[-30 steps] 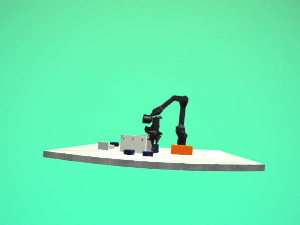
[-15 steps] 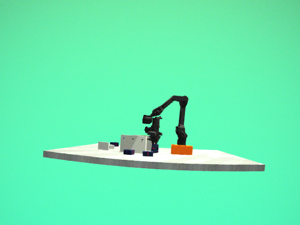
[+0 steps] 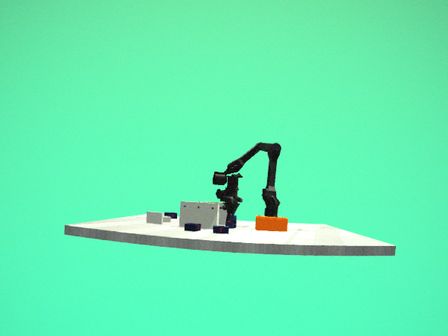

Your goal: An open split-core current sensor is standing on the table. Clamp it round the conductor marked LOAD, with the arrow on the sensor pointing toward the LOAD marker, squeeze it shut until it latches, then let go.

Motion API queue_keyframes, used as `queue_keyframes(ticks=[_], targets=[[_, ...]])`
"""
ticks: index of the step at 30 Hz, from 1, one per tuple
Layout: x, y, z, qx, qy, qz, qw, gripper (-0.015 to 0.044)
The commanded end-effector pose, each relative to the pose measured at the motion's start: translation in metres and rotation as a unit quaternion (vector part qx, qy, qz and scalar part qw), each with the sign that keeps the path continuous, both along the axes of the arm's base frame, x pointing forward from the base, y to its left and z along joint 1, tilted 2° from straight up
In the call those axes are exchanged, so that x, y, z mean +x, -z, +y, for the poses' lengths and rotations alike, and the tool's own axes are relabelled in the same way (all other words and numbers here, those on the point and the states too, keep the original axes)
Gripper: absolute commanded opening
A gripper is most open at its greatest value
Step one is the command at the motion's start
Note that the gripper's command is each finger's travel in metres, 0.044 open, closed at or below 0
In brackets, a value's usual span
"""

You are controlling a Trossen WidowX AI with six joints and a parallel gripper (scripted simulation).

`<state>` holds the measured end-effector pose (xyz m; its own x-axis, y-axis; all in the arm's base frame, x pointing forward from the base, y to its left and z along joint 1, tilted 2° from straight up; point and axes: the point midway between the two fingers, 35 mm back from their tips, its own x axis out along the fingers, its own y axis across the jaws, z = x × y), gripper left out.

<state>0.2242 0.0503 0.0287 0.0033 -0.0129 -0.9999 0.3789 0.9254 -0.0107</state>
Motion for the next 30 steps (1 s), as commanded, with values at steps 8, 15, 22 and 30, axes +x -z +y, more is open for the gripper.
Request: queue_keyframes(ticks=[8,15,22,30], targets=[[0.008,-0.042,0.003,0.001,0.000,-0.001,1.000,0.0000],[0.008,-0.079,0.003,0.001,0.001,0.000,1.000,0.0000],[0.003,-0.116,0.002,0.001,0.001,0.001,1.000,0.0000],[0.003,-0.130,0.001,0.000,0.021,0.001,1.000,0.0000]])
